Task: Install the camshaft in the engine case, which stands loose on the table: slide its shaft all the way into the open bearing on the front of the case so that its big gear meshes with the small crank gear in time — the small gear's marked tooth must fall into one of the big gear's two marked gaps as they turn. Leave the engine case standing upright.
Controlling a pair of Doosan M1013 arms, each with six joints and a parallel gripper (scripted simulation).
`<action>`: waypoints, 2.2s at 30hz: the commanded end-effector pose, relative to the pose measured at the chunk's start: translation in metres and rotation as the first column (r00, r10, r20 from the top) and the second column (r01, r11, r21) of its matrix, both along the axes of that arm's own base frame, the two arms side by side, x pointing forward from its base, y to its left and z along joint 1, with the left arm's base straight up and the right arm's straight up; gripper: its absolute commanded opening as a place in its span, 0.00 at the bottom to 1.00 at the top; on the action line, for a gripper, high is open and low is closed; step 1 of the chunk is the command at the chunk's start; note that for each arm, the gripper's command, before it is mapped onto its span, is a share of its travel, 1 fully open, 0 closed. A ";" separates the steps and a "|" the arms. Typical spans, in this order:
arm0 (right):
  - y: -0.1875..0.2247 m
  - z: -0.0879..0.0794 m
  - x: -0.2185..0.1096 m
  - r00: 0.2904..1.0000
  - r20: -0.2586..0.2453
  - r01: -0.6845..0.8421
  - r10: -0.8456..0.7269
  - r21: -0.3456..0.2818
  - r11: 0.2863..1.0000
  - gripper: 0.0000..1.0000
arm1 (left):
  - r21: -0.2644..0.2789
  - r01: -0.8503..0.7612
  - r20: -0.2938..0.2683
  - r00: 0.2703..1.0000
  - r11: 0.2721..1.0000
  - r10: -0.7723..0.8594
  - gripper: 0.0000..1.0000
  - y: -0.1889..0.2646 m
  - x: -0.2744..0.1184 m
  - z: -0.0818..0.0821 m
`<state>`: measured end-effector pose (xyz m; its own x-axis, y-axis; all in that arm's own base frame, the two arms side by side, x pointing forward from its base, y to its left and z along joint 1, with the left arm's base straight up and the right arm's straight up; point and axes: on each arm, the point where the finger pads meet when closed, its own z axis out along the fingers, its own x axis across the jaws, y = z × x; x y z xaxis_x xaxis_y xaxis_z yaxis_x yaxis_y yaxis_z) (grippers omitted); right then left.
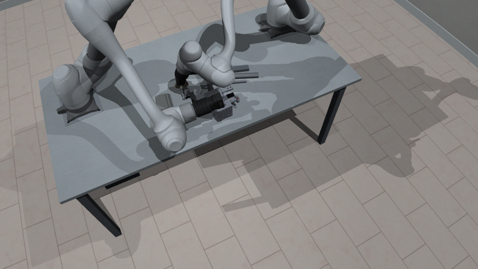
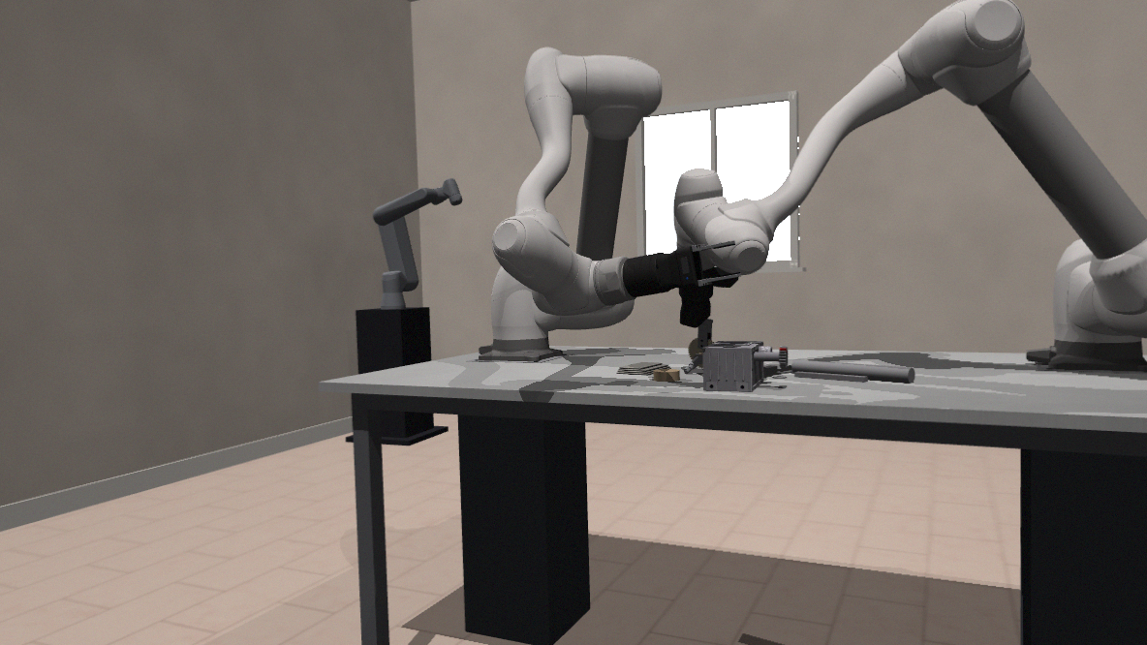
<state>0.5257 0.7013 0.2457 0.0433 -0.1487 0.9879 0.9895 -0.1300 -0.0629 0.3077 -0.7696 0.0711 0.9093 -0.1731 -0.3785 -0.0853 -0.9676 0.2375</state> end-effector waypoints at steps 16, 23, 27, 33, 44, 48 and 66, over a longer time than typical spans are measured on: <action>0.000 0.002 0.000 1.000 0.002 0.000 0.000 0.002 1.000 1.00 | 0.000 0.006 -0.001 1.000 1.000 -0.006 0.29 0.000 -0.002 -0.004; 0.000 0.002 0.000 1.000 0.002 0.000 0.000 0.002 1.000 1.00 | 0.000 0.006 -0.001 1.000 1.000 -0.006 0.29 0.000 -0.002 -0.004; 0.000 0.002 0.000 1.000 0.002 0.000 0.000 0.002 1.000 1.00 | 0.000 0.006 -0.001 1.000 1.000 -0.006 0.29 0.000 -0.002 -0.004; 0.000 0.002 0.000 1.000 0.002 0.000 0.000 0.002 1.000 1.00 | 0.001 0.006 -0.002 1.000 1.000 -0.006 0.29 0.000 -0.002 -0.001; 0.000 0.002 0.000 1.000 0.002 0.000 0.000 0.002 1.000 1.00 | 0.000 0.003 0.002 1.000 1.000 -0.003 0.29 -0.001 0.000 0.021; 0.000 0.002 0.000 1.000 0.002 0.000 0.000 0.002 1.000 1.00 | 0.000 0.003 0.003 1.000 1.000 -0.003 0.29 -0.001 0.000 0.032; 0.000 0.002 0.000 1.000 0.002 0.000 0.000 0.002 1.000 1.00 | 0.000 0.003 0.002 1.000 1.000 -0.003 0.29 -0.001 -0.001 0.068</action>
